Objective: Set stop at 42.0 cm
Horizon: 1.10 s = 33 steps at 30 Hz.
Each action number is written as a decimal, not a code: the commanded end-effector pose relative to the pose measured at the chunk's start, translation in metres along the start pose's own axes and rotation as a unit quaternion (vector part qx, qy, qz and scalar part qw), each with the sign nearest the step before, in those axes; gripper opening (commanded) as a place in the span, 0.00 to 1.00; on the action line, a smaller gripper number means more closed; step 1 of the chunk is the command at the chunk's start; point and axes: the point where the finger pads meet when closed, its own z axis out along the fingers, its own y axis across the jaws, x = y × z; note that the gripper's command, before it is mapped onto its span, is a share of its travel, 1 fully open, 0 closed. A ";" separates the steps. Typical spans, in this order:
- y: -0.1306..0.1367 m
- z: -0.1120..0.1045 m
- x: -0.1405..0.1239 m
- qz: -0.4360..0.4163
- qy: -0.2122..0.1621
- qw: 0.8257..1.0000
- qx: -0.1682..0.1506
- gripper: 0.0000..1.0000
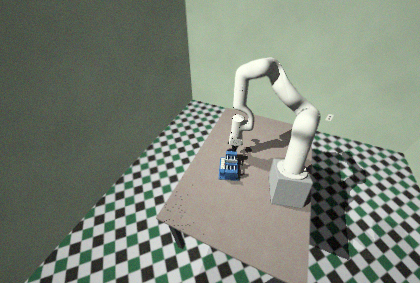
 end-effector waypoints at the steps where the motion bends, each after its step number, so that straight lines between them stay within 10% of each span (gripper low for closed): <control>1: -0.001 -0.002 0.000 0.000 0.000 1.000 0.000 0.06; 33: -0.004 -0.006 0.000 0.000 0.000 1.000 0.000 0.06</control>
